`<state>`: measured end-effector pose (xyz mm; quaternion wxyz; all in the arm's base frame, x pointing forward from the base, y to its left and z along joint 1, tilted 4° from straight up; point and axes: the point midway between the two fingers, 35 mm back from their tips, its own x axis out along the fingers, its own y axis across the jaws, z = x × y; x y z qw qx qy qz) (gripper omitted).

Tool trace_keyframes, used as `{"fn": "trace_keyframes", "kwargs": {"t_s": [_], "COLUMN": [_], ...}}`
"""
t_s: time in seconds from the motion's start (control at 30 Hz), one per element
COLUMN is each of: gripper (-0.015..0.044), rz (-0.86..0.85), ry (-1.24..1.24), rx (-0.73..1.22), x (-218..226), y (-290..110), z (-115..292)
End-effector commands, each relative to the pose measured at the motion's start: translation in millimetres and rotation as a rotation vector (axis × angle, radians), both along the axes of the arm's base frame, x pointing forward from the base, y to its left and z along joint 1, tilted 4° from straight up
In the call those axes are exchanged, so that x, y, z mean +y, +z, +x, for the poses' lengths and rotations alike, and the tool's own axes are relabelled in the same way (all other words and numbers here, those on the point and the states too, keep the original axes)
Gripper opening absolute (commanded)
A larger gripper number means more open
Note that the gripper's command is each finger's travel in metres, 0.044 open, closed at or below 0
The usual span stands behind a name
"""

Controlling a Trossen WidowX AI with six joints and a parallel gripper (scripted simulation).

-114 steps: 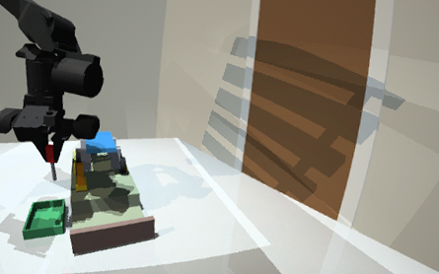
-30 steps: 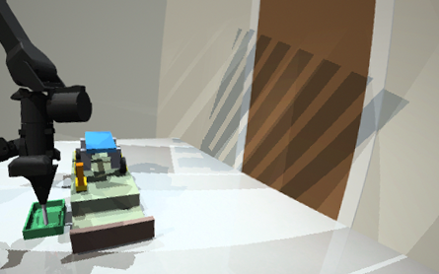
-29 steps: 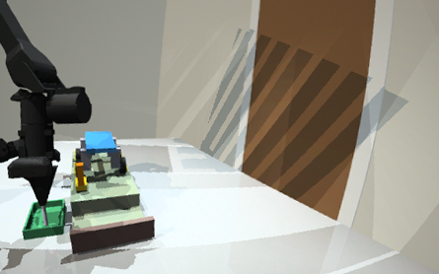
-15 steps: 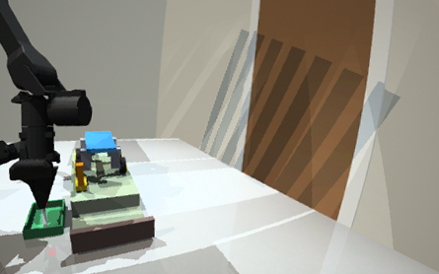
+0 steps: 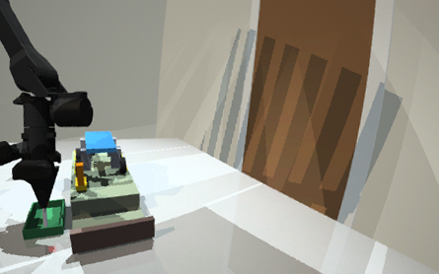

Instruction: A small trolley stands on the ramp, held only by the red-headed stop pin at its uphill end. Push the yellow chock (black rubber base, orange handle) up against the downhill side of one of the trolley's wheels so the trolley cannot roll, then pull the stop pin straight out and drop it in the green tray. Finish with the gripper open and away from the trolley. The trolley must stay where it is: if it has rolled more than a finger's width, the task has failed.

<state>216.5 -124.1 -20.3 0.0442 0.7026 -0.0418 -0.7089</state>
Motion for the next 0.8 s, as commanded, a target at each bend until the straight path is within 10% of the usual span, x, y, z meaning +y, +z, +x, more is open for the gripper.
{"fn": "trace_keyframes", "kwargs": {"t_s": [0.0,0.77], "gripper": [0.0190,0.0190], "rz": [-0.003,-0.002], "ry": [-0.004,-0.004], "rx": [0.003,0.003], "x": [2.5,14.5], "y": [-1.7,-6.6], "z": [-1.0,0.5]}}
